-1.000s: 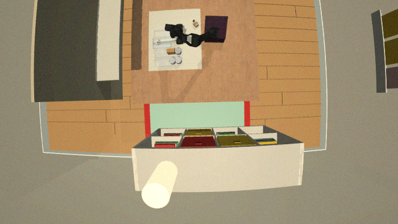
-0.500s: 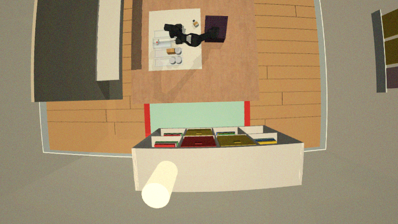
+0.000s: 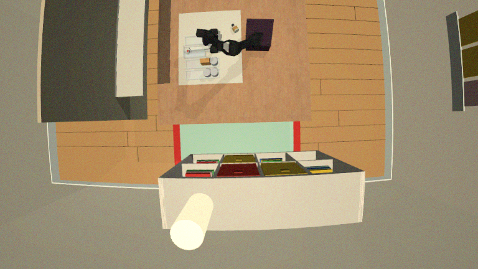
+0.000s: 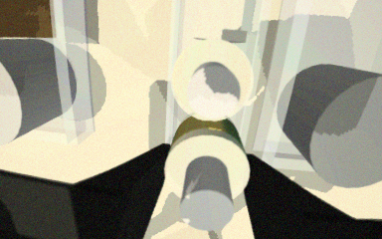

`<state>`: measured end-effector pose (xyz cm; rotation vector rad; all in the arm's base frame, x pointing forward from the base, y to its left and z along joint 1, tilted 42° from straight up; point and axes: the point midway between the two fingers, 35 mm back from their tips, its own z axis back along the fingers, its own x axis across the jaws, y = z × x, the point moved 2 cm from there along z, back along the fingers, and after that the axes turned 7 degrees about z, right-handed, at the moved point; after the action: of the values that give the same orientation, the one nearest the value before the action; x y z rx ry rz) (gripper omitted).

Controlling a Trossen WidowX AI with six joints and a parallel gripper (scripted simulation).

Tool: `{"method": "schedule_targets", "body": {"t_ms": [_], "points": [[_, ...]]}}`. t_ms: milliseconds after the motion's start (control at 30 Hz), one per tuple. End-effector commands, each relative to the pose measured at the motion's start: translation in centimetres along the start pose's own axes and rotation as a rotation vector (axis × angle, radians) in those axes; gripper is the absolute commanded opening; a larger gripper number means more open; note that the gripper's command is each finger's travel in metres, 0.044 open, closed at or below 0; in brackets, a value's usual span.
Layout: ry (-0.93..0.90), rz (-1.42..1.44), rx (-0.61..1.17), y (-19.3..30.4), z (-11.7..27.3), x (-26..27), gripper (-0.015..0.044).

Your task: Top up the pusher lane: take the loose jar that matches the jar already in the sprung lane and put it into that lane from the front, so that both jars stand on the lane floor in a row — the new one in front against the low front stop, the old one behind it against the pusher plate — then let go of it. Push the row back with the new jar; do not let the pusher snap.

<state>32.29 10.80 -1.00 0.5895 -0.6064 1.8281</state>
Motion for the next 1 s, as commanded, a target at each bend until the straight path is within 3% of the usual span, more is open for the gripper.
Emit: {"method": "schedule_targets", "body": {"t_ms": [0,967], "points": [[0.0,0.014,-0.023,-1.09,0.39,0.09,0.0],[0.0,0.014,-0.023,-1.48,0.42,0.11,0.0]]}}
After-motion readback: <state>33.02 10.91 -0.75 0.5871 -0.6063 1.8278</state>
